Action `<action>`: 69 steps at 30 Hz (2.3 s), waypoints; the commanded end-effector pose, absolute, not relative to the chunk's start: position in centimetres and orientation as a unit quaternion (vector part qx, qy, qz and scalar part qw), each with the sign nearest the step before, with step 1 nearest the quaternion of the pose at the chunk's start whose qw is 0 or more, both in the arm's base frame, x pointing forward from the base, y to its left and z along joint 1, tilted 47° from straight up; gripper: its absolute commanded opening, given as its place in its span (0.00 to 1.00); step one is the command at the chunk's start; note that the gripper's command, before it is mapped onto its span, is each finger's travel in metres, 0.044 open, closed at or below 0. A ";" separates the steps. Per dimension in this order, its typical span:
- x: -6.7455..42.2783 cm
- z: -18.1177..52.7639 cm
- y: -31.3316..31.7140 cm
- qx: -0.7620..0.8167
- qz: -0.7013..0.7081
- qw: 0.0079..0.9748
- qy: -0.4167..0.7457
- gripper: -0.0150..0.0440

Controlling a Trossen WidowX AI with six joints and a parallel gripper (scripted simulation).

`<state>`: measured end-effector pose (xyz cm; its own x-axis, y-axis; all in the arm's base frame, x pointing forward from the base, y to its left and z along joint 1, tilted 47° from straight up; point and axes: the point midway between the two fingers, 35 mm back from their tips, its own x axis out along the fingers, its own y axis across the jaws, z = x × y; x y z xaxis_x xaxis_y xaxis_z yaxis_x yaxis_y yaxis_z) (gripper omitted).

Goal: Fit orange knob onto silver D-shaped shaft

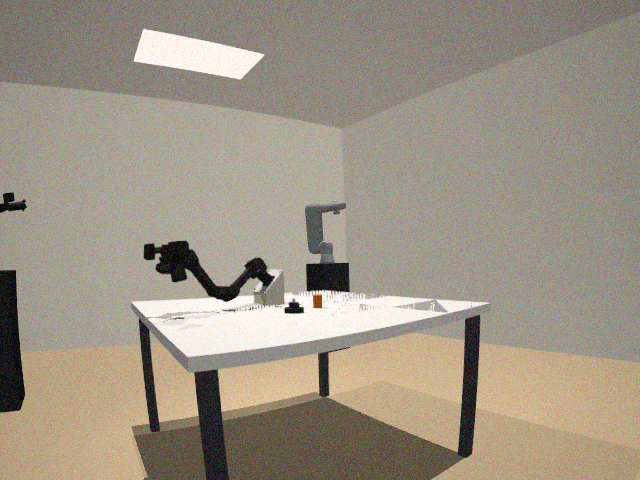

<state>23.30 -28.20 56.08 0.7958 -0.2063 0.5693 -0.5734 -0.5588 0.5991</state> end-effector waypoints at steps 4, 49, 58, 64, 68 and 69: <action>21.7 57.8 -26.6 0.832 0.239 0.440 -0.238 1.00; 19.2 52.5 27.6 -0.016 0.271 0.954 -0.123 1.00; 27.0 40.7 31.3 -0.200 0.221 0.954 0.016 1.00; 31.5 32.1 30.9 -0.307 0.189 0.925 0.123 1.00; 33.6 26.3 29.9 -0.376 0.174 0.888 0.198 1.00; 34.1 24.8 29.6 -0.392 0.170 0.878 0.217 1.00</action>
<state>32.43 30.71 29.78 0.8875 0.2276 -0.4008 -0.4331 0.7091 -0.5564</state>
